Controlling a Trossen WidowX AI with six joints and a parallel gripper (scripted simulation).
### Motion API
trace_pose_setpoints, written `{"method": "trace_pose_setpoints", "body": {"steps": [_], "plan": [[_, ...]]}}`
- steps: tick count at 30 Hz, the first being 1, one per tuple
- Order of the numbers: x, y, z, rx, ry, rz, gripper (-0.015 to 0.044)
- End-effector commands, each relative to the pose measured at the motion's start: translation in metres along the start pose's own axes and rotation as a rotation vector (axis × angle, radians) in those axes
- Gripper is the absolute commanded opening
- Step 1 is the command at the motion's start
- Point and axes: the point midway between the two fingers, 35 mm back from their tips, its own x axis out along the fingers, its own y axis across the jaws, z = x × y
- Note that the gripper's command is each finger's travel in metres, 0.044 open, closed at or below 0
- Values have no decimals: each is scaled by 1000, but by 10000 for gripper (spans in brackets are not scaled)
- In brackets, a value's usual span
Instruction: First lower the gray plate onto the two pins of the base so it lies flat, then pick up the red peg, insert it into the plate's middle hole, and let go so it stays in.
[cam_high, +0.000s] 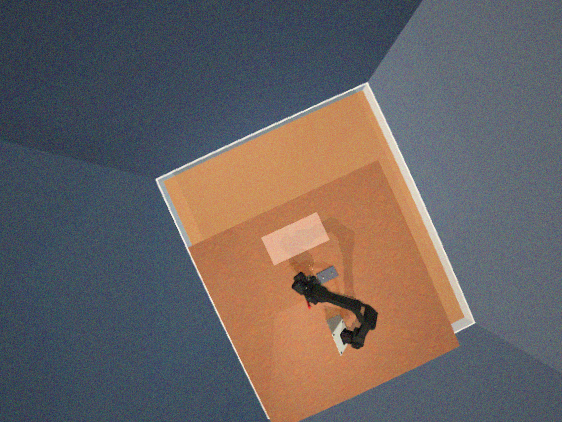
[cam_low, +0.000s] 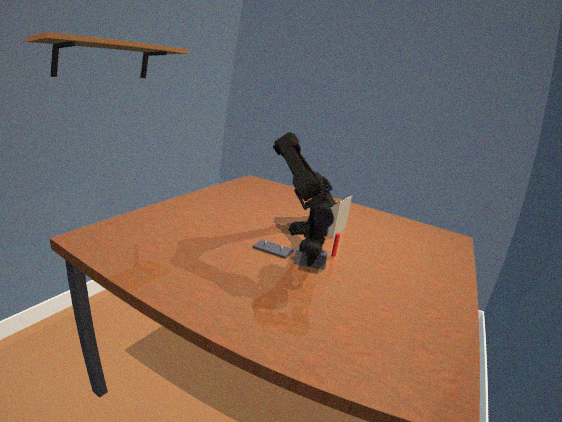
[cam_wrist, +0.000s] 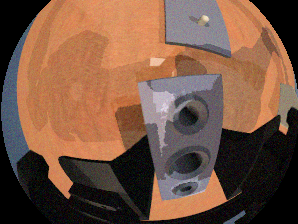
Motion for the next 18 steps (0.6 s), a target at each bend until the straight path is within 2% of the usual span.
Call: {"method": "trace_pose_setpoints", "body": {"steps": [1, 5, 18], "plan": [[0, 0, 1, -4, -5, 1, 111], [-4, 1, 0, -4, -4, 1, 6], [-44, 9, -2, -5, 2, 4, 0]]}}
